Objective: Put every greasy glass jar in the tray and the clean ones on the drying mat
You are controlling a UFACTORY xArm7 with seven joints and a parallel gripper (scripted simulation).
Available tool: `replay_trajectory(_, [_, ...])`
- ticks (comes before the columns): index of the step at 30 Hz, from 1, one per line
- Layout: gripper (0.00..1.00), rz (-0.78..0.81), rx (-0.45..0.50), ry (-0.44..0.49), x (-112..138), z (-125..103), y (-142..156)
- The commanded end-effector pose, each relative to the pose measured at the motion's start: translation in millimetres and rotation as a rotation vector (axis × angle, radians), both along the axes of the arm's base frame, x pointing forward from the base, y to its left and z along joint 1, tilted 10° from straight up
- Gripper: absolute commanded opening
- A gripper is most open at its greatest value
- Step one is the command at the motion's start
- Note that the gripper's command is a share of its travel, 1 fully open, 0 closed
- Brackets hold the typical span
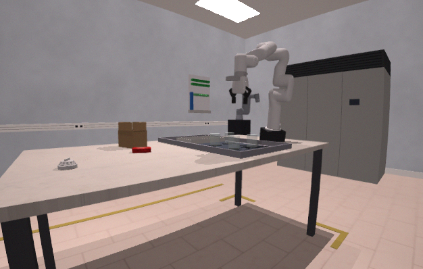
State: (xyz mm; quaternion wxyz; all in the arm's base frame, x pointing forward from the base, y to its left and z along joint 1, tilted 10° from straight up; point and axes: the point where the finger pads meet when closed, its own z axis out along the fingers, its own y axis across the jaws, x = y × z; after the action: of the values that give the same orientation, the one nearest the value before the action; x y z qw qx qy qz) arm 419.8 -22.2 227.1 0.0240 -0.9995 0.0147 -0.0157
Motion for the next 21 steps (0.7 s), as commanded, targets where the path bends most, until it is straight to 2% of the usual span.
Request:
replay_trajectory(1, [1.00, -0.014, 0.040, -0.030, 19, -13, -13])
replay_trajectory(12, [1.00, -0.041, 0.095, -0.069, 43, -36, -35])
replay_trajectory(21, [1.00, -0.041, 0.095, -0.069, 43, -36, -35])
